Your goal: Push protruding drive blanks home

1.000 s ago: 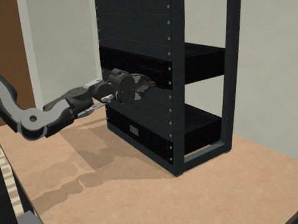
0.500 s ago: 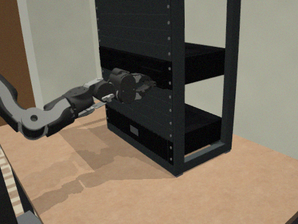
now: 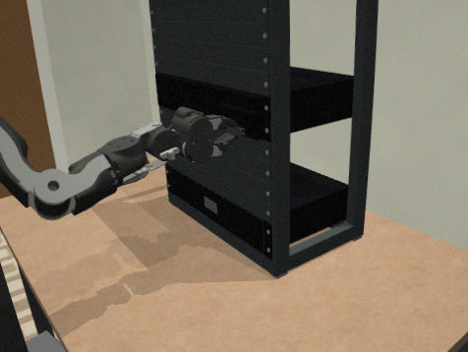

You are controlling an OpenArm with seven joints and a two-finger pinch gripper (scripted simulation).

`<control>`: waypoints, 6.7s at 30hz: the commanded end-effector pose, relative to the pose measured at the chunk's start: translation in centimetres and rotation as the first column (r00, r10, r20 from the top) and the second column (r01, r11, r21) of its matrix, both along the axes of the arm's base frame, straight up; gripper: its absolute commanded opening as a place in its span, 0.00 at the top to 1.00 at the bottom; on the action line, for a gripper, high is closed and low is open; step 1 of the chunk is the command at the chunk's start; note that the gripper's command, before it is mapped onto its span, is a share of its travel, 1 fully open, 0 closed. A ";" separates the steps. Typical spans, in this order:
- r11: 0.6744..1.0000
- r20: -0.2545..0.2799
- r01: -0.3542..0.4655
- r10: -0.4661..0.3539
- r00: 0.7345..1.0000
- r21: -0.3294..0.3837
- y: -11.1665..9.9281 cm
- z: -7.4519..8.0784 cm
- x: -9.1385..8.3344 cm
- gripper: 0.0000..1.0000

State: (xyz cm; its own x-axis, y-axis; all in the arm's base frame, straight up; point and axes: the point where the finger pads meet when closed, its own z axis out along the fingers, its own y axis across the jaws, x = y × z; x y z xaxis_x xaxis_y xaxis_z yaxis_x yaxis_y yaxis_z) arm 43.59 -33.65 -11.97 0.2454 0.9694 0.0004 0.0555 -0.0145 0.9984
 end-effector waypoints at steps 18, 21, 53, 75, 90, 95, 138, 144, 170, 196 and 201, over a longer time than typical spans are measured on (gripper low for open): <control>1.000 0.053 -0.023 0.023 0.998 -0.011 0.5 1.9 0.7 1.00; 1.000 0.053 -0.023 0.023 0.998 -0.011 0.5 1.9 0.7 1.00; 1.000 0.053 -0.023 0.023 0.998 -0.011 0.5 2.1 1.0 1.00; 1.000 0.049 -0.022 0.022 0.999 -0.009 0.5 2.3 1.3 1.00; 1.000 0.049 -0.022 0.022 0.999 -0.009 0.5 2.3 1.3 1.00; 1.000 0.049 -0.022 0.022 0.999 -0.009 0.5 2.3 1.3 1.00; 1.000 0.052 -0.021 0.022 0.998 -0.012 3.0 2.7 -9.3 1.00; 1.000 0.054 -0.021 0.022 0.998 -0.013 2.5 3.3 -9.9 1.00; 1.000 0.049 -0.020 0.021 0.999 -0.009 0.8 3.2 -3.6 1.00; 1.000 0.053 -0.022 0.022 0.998 -0.011 1.1 3.5 -3.5 1.00; 1.000 0.053 -0.022 0.022 0.998 -0.011 1.1 3.5 -3.5 1.00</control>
